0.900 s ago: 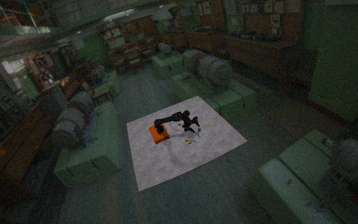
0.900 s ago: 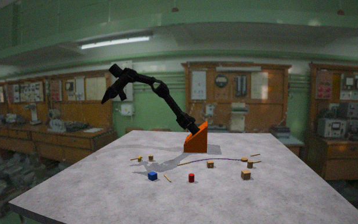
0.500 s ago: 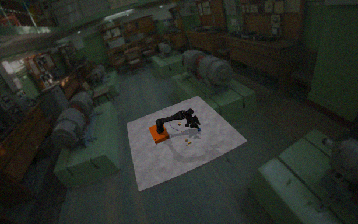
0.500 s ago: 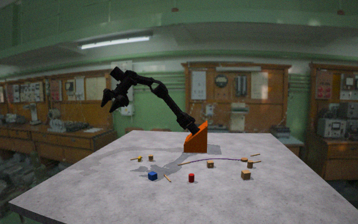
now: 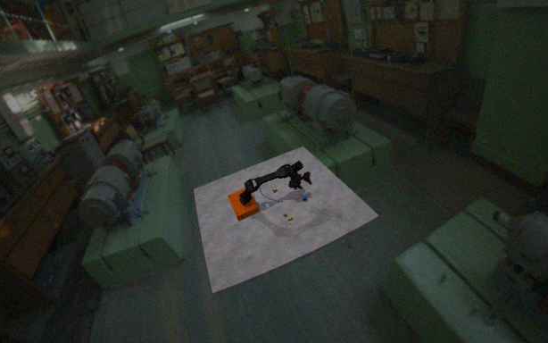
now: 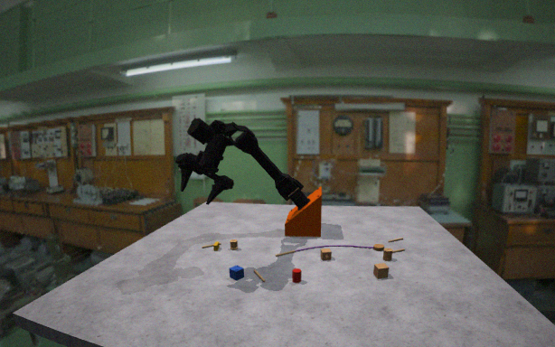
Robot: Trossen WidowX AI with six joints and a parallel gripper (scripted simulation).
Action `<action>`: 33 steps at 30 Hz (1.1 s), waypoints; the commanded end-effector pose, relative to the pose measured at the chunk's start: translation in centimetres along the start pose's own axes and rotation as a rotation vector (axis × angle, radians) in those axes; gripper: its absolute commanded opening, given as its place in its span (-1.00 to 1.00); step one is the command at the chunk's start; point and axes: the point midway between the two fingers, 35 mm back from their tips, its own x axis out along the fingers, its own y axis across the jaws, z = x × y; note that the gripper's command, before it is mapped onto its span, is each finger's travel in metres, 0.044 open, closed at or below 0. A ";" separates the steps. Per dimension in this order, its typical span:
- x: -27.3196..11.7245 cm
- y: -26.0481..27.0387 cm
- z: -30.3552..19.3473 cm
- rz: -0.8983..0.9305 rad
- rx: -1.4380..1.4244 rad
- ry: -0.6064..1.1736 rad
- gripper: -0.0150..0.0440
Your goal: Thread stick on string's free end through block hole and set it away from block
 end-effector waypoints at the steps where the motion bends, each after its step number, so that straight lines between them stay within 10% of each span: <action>1: 1.2 -4.6 -5.7 -0.079 -0.530 0.087 1.00; 33: -0.8 -32.7 -18.9 0.047 -3.219 0.872 1.00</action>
